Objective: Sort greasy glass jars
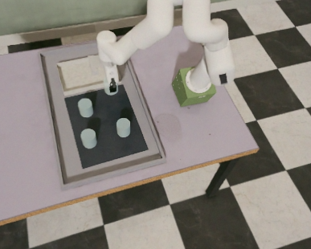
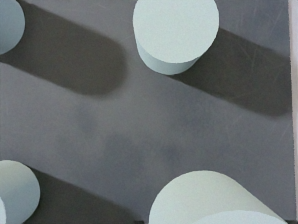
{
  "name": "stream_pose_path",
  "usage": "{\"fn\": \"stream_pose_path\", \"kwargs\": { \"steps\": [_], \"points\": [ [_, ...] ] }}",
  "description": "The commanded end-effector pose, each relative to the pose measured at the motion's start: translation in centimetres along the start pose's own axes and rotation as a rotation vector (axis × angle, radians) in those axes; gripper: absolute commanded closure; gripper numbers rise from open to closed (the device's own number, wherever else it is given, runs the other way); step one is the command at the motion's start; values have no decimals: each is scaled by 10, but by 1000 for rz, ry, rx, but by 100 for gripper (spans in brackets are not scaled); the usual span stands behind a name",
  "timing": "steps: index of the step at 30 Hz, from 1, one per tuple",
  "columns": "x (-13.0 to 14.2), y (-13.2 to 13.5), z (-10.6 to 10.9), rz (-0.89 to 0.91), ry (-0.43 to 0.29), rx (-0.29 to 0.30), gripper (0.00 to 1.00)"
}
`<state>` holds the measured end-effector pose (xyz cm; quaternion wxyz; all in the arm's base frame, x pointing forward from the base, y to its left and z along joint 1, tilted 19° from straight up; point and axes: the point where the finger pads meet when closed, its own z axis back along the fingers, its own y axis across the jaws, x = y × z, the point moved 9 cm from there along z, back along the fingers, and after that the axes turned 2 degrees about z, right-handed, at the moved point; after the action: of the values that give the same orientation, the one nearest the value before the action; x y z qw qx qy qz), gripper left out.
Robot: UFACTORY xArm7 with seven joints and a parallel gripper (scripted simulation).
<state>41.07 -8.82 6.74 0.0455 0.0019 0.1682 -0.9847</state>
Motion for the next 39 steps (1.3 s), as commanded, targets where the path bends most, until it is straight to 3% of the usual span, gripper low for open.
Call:
{"fn": "stream_pose_path", "kwargs": {
  "steps": [1,39],
  "points": [
    [-2,4,13,0,3,2,100],
    [-35,111,13,0,3,2,100]
  ]
}}
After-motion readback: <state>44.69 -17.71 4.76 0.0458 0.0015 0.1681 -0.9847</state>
